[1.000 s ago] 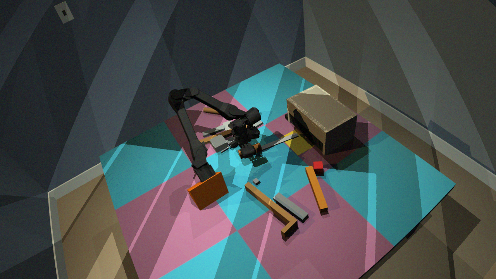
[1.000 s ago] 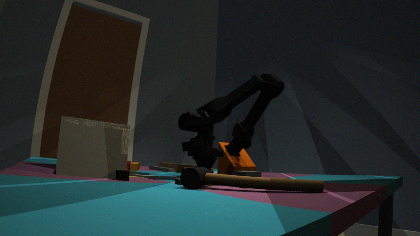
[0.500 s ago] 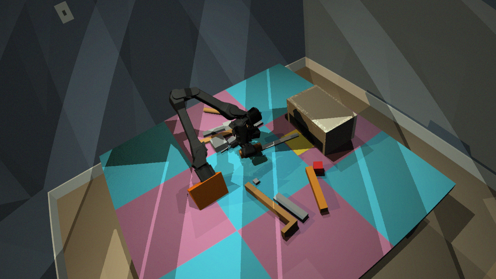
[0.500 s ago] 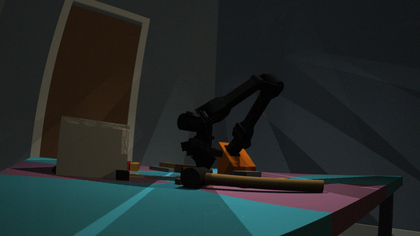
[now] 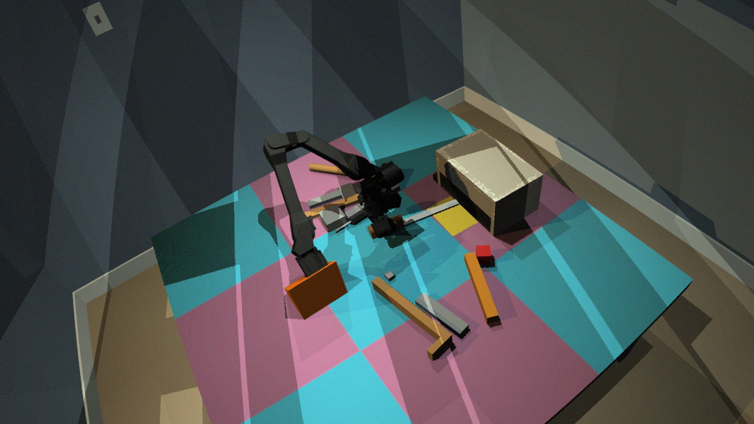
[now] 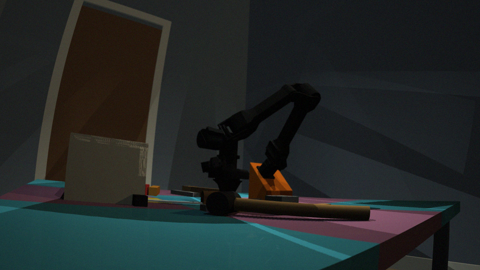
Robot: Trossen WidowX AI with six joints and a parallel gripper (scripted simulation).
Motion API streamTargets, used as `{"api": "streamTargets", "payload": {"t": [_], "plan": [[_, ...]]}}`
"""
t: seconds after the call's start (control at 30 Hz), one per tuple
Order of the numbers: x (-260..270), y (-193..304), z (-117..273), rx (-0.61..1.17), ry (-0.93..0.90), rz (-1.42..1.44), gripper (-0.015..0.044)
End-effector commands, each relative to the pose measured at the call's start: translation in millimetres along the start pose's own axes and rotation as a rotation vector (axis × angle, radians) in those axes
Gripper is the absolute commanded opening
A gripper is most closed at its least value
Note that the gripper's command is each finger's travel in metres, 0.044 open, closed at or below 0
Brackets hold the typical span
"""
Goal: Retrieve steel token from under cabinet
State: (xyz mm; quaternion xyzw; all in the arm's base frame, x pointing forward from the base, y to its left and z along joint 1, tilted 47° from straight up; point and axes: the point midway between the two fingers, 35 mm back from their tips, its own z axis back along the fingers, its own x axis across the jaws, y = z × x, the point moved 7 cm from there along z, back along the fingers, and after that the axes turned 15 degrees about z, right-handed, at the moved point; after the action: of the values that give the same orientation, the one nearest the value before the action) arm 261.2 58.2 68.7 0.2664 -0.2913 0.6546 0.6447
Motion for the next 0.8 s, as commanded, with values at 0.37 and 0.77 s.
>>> {"api": "streamTargets", "payload": {"t": [0.37,0.77], "plan": [[-5,-18,0,-0.002,-0.003,0.008,0.0],[-8,-32,1,-0.002,-0.003,0.01,0.0]]}}
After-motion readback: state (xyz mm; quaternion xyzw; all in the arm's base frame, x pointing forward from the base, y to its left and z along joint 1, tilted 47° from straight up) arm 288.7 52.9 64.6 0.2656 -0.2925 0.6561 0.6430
